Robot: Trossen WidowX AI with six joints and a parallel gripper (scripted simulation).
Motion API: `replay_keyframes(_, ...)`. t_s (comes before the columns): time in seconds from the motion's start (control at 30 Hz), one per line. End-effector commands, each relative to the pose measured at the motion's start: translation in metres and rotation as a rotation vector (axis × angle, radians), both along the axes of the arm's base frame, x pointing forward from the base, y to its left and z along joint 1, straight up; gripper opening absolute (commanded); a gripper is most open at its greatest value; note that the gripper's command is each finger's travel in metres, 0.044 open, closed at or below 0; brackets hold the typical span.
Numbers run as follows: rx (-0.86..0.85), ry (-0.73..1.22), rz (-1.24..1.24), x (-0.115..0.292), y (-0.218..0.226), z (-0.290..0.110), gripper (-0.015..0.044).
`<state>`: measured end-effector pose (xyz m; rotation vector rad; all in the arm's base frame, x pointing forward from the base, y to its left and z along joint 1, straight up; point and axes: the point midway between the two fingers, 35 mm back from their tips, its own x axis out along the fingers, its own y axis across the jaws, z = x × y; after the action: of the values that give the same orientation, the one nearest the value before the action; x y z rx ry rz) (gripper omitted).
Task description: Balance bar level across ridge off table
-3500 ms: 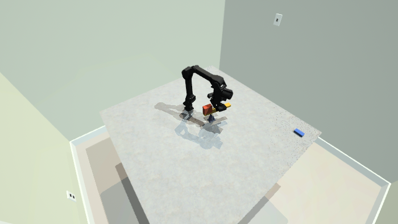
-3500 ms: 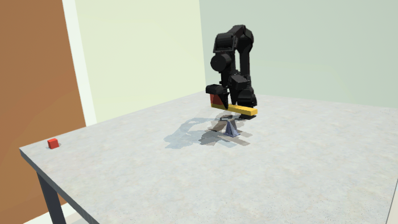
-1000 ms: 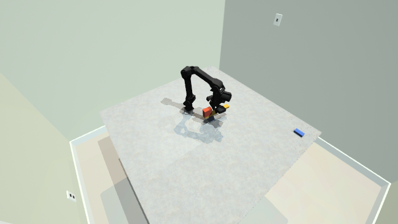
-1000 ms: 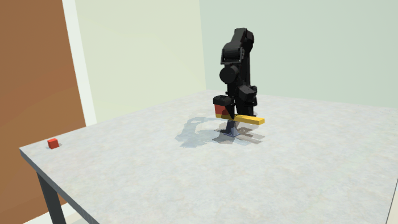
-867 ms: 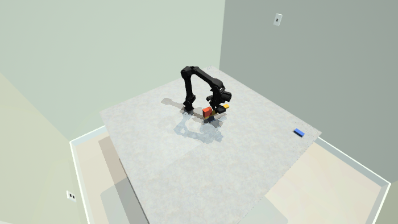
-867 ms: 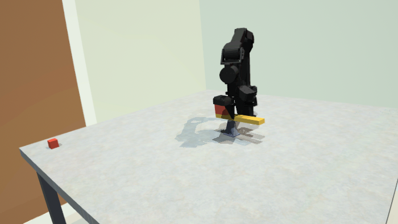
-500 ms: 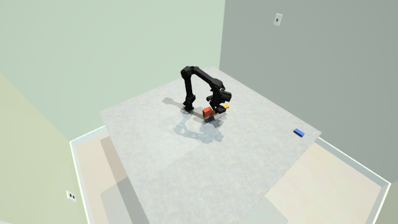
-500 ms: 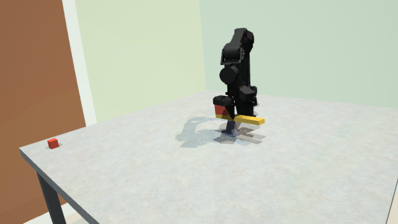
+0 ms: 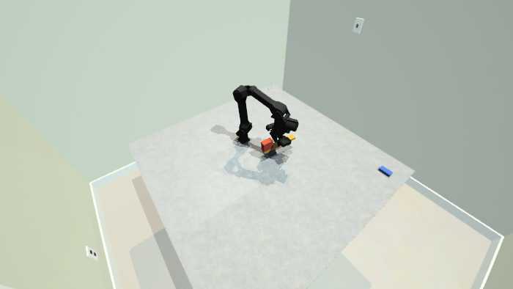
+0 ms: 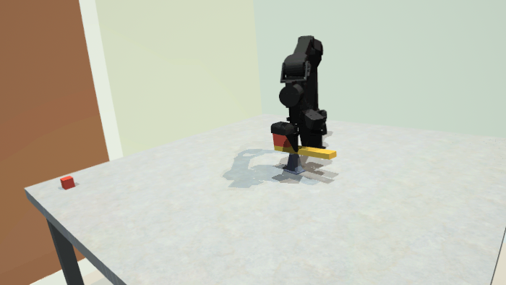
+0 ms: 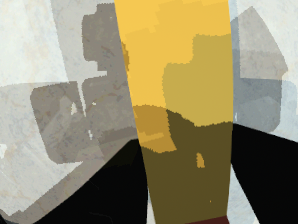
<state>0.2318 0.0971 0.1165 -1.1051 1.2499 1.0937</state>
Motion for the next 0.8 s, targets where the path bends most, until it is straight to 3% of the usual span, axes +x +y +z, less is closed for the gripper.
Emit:
replay_keyframes(0.0, 0.000, -0.002, -0.002, 0.0002, -0.0001, -0.0005, 0.0000)
replay_keyframes(0.77, 0.000, -0.002, -0.002, 0.0002, -0.0003, -0.0026, 0.0000)
